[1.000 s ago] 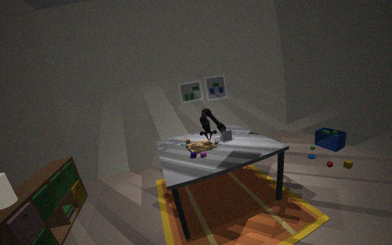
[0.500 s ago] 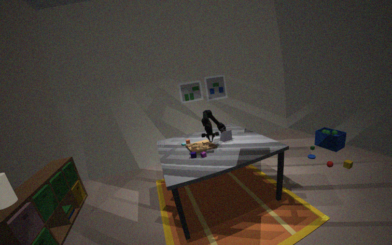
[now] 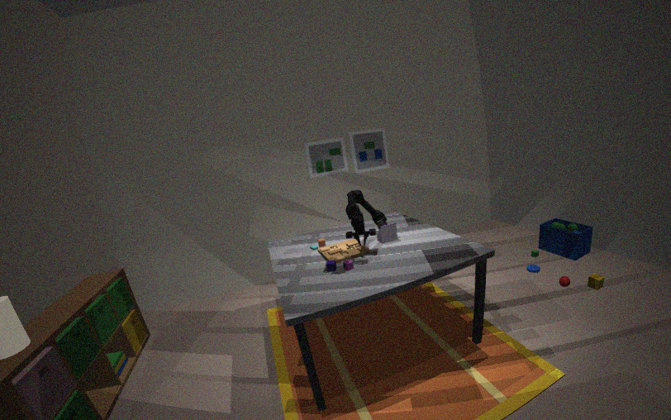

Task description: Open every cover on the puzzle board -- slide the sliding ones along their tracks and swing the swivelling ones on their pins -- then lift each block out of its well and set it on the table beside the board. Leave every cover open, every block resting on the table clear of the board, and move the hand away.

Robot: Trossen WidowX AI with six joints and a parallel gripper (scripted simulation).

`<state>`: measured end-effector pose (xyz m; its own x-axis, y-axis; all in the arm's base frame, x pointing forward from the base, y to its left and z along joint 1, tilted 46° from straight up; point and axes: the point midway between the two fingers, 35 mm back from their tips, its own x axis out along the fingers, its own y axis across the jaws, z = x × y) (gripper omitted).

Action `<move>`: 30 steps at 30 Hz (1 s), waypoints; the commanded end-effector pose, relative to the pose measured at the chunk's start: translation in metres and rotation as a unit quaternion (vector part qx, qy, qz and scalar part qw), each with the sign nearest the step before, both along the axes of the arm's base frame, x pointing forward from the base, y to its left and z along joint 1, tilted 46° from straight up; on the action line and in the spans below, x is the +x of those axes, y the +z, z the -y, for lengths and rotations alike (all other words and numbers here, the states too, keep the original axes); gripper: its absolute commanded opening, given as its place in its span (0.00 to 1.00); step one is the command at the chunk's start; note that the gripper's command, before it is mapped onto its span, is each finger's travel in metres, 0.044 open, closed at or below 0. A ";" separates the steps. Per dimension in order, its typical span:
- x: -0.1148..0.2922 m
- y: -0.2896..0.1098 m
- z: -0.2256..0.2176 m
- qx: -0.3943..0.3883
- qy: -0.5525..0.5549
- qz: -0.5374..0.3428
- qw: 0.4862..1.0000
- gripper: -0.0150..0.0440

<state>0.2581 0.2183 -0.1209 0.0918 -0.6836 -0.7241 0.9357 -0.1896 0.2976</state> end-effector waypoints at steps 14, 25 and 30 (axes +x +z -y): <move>0.004 -0.022 0.021 -0.005 0.001 -0.003 1.000 0.39; 0.005 -0.035 0.034 -0.005 0.001 -0.003 1.000 0.39; 0.006 -0.040 0.040 -0.005 0.001 -0.003 1.000 0.39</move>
<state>0.2648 0.1845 -0.1576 0.0925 -0.6850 -0.7227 0.9354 -0.1890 0.2988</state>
